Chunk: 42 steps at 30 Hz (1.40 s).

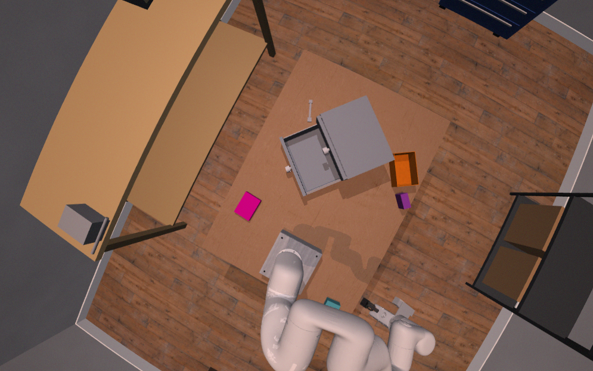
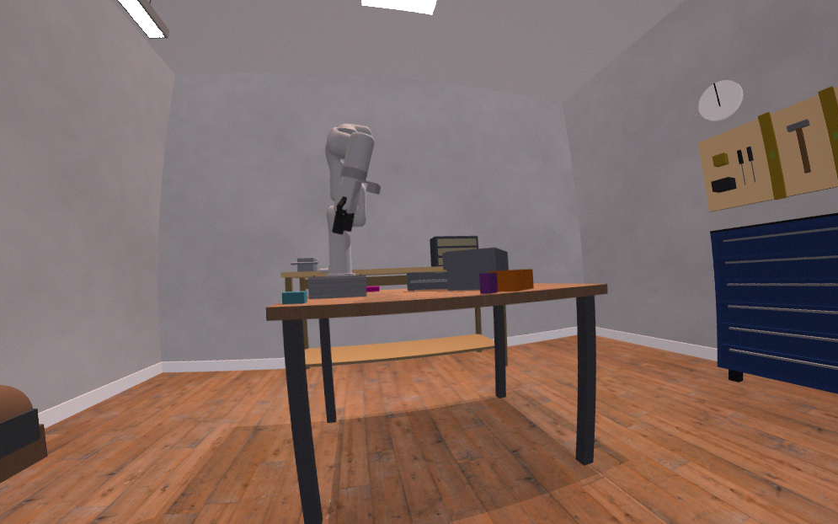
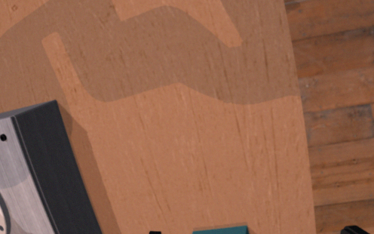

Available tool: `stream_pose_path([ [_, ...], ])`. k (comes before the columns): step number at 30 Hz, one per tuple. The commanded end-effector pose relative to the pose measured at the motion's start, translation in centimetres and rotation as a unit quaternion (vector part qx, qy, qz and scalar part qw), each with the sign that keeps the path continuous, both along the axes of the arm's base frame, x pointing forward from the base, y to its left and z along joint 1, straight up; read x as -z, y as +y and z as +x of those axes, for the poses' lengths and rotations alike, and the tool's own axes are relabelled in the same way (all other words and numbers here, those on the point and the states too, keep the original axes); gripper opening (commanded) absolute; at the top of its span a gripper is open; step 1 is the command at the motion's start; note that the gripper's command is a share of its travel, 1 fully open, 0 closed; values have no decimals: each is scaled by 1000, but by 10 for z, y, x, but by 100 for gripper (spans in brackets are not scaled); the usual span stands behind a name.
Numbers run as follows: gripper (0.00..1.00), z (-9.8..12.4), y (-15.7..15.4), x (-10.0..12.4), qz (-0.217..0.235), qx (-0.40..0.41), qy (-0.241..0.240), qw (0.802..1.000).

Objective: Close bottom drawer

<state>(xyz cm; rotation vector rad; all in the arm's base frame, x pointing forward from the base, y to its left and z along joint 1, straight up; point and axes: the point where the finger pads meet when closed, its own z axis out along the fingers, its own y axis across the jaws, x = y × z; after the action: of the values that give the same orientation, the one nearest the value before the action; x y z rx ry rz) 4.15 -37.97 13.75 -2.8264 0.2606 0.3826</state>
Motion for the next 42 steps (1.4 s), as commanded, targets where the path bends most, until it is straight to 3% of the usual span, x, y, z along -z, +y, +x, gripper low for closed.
stream_pose_path([
  [1, 100, 0, -1, -1, -2, 0, 0, 1000],
  [18, 100, 0, -1, -1, -2, 0, 0, 1000],
  [22, 100, 9, -1, -1, -4, -16, -2, 1000],
  [25, 100, 34, 1, -1, -7, -59, -5, 998],
  [29, 100, 92, 13, 1, -16, -169, -15, 985],
  [31, 100, 111, 19, 1, -19, -205, -19, 978],
  [34, 100, 117, 21, 1, -19, -205, -19, 978],
  [36, 100, 161, 39, 2, -24, -287, -27, 957],
  [39, 100, 185, 52, 2, -26, -332, -32, 942],
  [40, 100, 194, 59, 2, -28, -374, -36, 926],
  [42, 100, 212, 69, 3, -29, -378, -37, 924],
])
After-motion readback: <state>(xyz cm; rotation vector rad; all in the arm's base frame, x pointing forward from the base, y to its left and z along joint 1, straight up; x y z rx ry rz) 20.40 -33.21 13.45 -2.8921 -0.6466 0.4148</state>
